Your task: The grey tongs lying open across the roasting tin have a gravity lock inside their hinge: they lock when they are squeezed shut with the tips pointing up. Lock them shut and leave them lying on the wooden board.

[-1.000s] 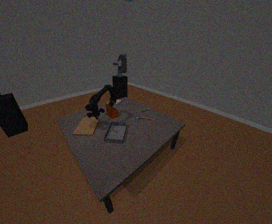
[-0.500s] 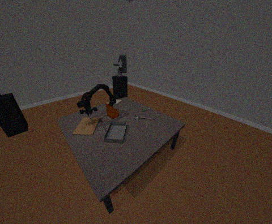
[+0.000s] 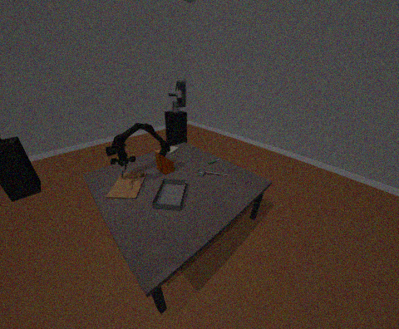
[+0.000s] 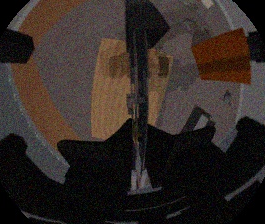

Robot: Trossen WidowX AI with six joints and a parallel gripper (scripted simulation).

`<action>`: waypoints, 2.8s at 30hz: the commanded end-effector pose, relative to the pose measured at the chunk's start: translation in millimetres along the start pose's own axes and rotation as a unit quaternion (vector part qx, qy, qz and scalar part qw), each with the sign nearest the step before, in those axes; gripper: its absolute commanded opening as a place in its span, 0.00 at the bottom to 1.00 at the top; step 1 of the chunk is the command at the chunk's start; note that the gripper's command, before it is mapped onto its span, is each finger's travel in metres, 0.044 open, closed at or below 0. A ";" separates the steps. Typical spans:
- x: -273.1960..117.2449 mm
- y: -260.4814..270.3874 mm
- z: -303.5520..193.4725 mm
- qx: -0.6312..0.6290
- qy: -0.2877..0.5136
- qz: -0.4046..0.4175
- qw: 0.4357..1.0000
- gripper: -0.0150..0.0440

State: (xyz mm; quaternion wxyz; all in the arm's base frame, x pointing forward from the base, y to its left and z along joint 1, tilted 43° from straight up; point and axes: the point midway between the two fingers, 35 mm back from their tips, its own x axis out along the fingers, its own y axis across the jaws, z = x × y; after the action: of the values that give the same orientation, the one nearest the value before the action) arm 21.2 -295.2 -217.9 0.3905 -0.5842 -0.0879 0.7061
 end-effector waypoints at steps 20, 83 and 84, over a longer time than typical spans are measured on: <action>20.3 8.0 11.8 0.009 0.261 -0.045 0.964 0.00; 10.9 5.6 33.7 0.009 0.530 -0.007 0.848 0.00; 12.2 6.1 31.8 0.009 0.515 -0.012 0.857 0.00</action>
State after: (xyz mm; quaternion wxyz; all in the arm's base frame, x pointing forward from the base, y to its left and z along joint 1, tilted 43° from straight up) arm -14.2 -278.0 -217.2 0.3841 -0.8697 0.1445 0.2743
